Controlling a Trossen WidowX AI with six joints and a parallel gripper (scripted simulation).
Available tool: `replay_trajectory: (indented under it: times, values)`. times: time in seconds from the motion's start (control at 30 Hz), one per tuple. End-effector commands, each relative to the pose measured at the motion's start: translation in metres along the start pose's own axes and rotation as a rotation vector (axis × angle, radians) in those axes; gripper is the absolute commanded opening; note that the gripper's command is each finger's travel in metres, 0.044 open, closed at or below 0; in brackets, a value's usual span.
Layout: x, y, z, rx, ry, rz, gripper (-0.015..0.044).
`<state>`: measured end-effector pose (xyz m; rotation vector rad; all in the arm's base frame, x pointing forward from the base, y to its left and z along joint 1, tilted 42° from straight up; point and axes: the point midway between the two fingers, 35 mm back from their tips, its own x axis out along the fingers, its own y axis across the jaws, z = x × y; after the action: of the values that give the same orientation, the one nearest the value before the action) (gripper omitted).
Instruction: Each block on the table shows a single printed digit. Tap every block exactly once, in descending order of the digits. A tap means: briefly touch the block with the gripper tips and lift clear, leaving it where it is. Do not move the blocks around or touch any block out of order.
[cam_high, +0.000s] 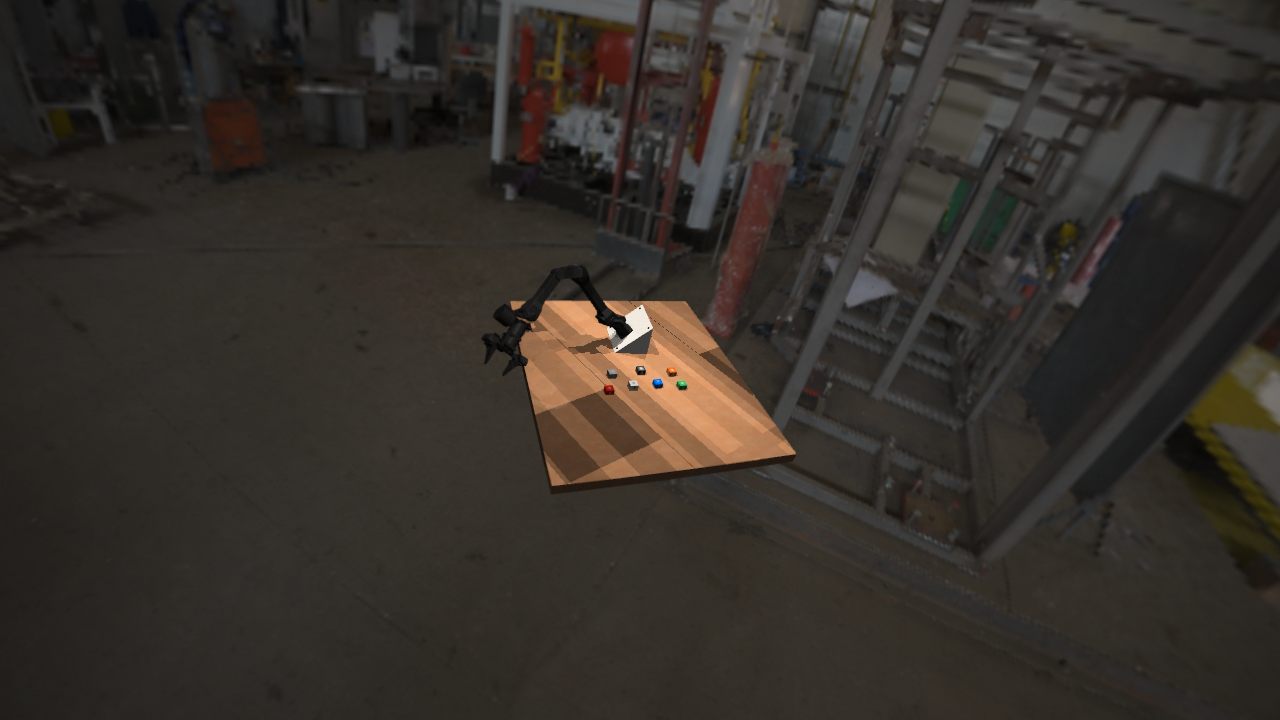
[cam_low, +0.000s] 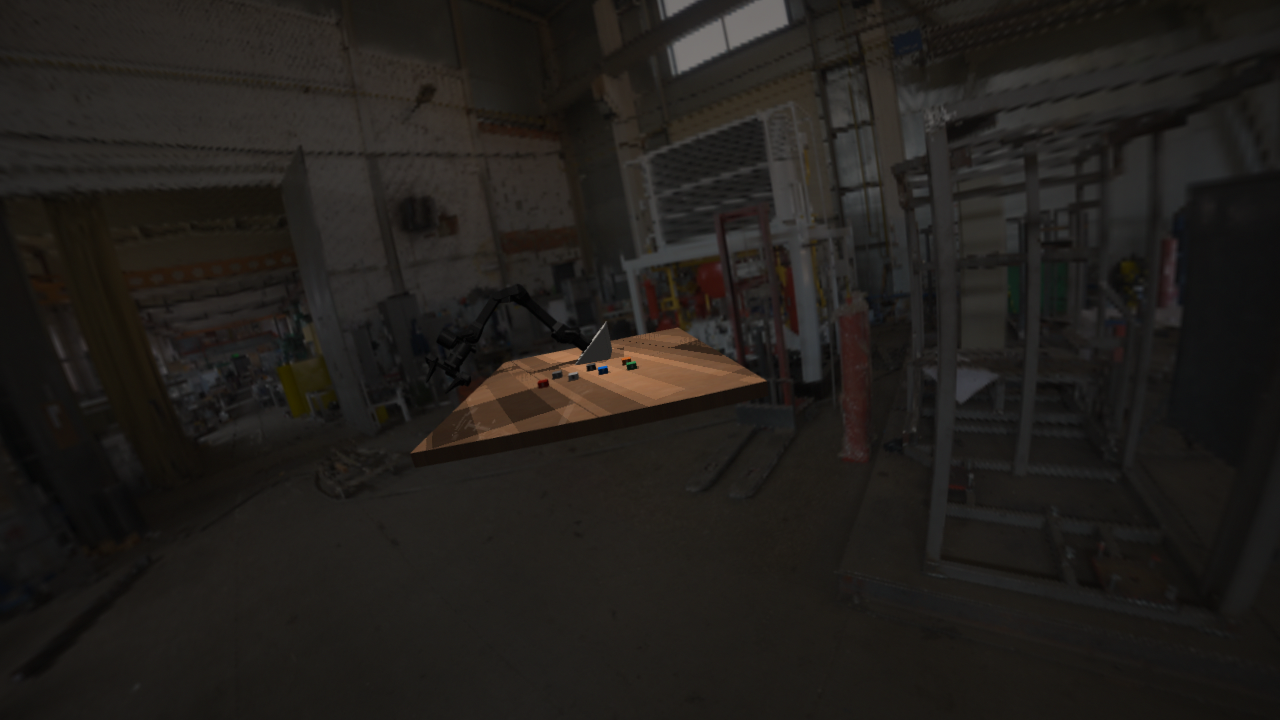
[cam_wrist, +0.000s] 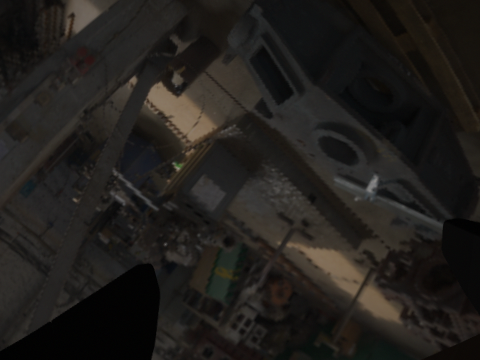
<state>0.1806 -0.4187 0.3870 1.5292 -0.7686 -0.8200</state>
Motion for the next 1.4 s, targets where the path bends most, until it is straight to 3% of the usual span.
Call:
replay_trajectory:
  times: [0.0,0.2,0.47,0.73,0.97,1.37]
  values:
    - [0.008,-0.046,-0.057,-0.129,0.07,-0.167,0.04]
    - [-0.011,-0.135,-0.142,-0.45,0.225,-0.481,0.04]
    - [-0.093,-0.23,-0.219,-1.057,0.519,-0.805,0.04]
    - [-0.193,-0.278,-0.241,-1.8,0.834,-0.973,0.04]
    - [-0.258,-0.279,-0.235,-2.492,1.018,-0.97,0.04]
    - [-0.265,-0.277,-0.234,-2.583,1.033,-0.959,0.04]
